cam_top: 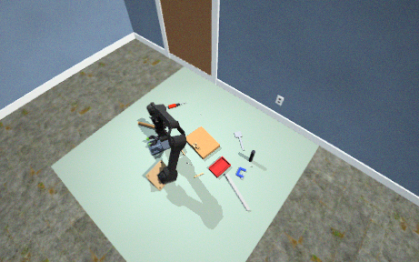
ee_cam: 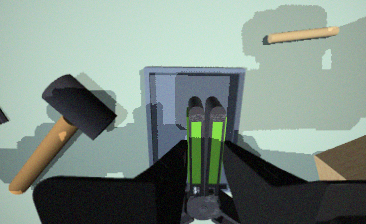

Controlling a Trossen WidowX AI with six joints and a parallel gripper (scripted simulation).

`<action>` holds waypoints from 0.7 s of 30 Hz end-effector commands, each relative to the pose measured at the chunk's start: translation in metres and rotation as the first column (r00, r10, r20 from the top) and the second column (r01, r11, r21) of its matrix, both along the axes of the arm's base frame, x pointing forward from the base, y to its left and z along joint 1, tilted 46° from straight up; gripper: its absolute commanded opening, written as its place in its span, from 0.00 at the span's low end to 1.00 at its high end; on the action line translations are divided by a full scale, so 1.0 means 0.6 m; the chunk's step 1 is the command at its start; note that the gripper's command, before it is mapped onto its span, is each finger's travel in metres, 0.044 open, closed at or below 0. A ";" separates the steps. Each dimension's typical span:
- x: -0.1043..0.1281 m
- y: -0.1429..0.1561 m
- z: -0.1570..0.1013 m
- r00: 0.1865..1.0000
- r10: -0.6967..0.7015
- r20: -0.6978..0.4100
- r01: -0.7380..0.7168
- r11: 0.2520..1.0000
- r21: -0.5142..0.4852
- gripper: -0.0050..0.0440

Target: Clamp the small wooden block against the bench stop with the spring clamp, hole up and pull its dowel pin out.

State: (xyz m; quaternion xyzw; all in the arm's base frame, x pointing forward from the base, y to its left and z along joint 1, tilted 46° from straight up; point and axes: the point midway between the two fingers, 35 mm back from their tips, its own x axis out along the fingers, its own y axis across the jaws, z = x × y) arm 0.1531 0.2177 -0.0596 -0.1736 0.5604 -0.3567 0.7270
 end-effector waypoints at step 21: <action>-0.005 0.024 0.025 1.000 -0.003 0.004 0.003 1.000 0.010 0.10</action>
